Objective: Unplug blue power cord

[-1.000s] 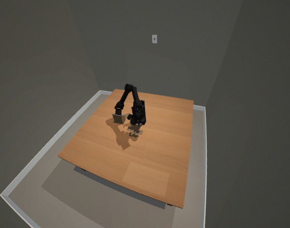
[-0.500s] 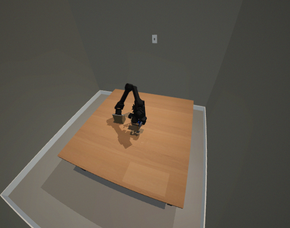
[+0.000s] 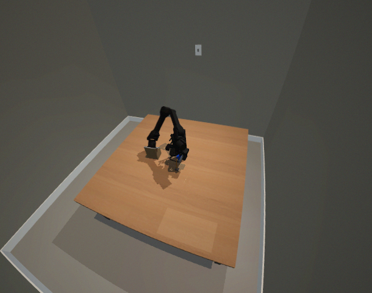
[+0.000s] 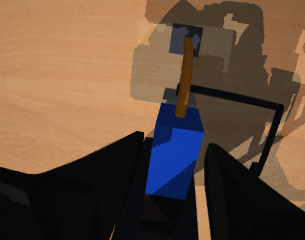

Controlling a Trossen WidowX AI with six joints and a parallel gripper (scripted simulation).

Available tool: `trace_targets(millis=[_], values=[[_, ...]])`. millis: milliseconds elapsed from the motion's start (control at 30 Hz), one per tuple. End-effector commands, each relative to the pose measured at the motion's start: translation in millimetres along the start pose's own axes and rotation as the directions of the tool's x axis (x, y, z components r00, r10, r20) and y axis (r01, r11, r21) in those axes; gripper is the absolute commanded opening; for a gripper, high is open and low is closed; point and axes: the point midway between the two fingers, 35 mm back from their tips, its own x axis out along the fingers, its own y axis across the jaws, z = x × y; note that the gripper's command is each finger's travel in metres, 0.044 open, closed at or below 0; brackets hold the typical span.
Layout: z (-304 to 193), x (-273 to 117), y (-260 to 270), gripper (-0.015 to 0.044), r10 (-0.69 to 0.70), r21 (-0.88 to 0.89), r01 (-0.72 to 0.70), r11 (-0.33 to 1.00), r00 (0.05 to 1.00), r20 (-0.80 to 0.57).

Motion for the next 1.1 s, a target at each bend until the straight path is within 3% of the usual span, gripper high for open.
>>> trace_targets(millis=[0,400,567,733,1067], values=[[-3,1,-1,0.0160,0.001,0.003,-0.001,1.000,1.000,-0.004],[-3,12,-1,0.0160,0.001,0.003,-0.001,1.000,1.000,-0.004],[-2,9,0,0.0029,0.001,-0.001,-0.001,1.000,1.000,0.000],[-2,9,0,0.0000,0.001,-0.001,-0.001,1.000,1.000,0.000],[6,9,1,0.0000,0.001,0.000,-0.001,1.000,1.000,0.001]])
